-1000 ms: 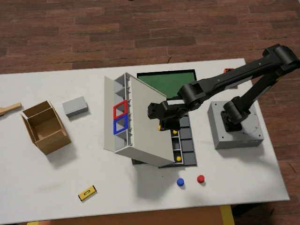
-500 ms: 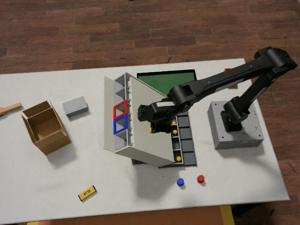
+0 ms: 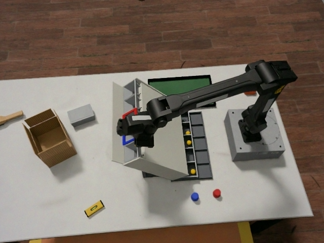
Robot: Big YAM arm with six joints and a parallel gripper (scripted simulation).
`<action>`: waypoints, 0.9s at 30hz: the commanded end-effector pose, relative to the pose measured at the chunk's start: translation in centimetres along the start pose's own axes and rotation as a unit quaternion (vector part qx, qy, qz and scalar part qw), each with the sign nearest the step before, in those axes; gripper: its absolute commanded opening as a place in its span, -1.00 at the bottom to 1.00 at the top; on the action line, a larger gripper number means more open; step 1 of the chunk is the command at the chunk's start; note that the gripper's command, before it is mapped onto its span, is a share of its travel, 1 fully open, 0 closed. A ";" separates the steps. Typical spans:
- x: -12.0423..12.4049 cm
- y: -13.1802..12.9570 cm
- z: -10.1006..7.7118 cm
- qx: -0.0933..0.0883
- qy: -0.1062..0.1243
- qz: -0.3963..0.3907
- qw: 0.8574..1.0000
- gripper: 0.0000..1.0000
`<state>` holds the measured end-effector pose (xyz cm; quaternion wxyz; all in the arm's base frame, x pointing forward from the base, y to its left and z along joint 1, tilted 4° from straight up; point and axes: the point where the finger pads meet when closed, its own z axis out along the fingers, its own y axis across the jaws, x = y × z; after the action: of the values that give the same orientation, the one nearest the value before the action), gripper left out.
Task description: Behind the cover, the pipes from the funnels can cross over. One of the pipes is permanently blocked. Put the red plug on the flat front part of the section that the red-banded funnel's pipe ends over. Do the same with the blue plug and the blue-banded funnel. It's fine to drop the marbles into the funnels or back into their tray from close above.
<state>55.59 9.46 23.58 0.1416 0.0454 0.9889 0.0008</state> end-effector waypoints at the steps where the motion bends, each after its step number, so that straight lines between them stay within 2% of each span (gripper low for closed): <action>1: -3.5 0.5 -3.1 -0.014 -0.043 -0.002 0.999 -1.00; 10: -4.9 0.5 -2.7 -0.017 -0.054 -0.003 0.998 -1.00; 27: -4.9 0.6 -2.6 -0.017 -0.052 -0.003 0.998 -1.00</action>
<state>57.10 9.85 25.15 0.1637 0.0372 0.9858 0.0077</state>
